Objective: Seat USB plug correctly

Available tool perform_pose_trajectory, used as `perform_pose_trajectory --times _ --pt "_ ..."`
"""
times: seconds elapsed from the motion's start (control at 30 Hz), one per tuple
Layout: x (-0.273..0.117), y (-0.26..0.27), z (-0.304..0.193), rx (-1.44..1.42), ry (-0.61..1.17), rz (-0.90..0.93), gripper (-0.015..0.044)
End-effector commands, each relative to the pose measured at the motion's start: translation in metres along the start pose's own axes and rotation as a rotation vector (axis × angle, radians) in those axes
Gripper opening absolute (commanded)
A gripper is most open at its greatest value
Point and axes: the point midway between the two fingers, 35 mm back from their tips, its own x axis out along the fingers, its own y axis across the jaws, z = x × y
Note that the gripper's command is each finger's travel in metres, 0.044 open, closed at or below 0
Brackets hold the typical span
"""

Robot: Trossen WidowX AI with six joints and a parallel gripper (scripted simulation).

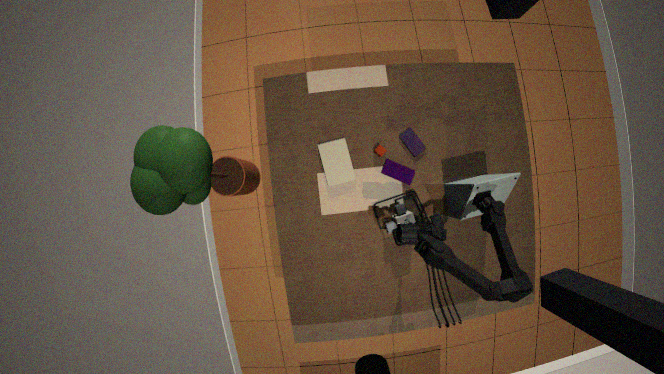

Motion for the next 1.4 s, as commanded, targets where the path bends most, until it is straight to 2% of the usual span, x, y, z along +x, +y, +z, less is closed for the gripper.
perform_pose_trajectory --times 0.0,1.37 --pt "0.0009 -0.0003 0.0006 -0.001 -0.005 -0.001 0.0000" --pt "0.0058 -0.0002 0.0003 -0.001 -0.005 -0.002 0.0000"
